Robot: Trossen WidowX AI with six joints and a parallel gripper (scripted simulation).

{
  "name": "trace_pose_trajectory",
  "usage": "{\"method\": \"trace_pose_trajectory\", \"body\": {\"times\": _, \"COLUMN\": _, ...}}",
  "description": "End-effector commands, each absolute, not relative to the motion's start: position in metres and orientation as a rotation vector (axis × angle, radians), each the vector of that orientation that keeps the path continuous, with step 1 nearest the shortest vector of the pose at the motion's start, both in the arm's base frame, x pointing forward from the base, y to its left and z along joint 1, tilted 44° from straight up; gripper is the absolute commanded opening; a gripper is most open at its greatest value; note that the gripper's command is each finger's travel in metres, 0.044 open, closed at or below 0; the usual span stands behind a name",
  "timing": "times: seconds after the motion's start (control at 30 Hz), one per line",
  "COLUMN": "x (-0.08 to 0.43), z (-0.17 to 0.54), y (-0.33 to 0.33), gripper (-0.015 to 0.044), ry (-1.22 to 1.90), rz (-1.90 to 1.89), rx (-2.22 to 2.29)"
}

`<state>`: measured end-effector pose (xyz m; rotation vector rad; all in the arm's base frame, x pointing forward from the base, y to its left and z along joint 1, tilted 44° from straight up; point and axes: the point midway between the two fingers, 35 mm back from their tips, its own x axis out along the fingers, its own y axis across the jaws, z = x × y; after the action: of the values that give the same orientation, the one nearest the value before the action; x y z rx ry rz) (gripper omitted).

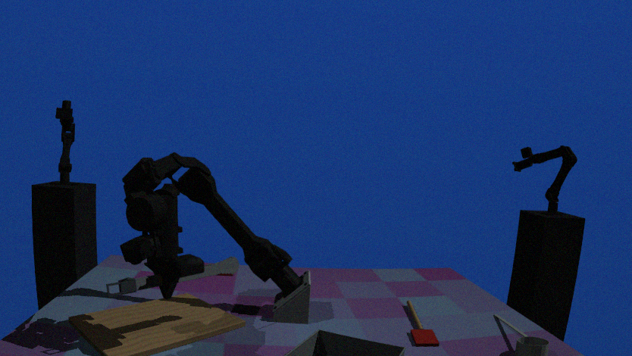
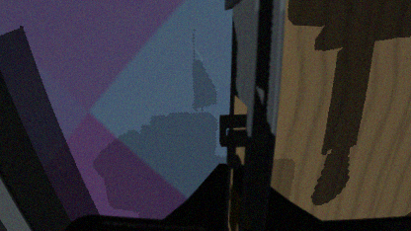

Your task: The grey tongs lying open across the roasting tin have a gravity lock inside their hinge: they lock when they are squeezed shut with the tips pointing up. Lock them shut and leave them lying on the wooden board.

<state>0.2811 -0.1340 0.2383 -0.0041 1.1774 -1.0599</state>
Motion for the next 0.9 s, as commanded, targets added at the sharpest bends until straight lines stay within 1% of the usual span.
{"method": "trace_pose_trajectory", "body": {"times": 0.0, "x": 0.273, "z": 0.243, "y": -0.137, "gripper": -0.0150, "ry": 1.067, "rz": -1.165, "rx": 0.155}}
{"method": "trace_pose_trajectory", "body": {"times": 0.87, "x": 0.231, "z": 0.264, "y": -0.157, "gripper": -0.0150, "ry": 0.355, "rz": -1.623, "rx": 0.957}}
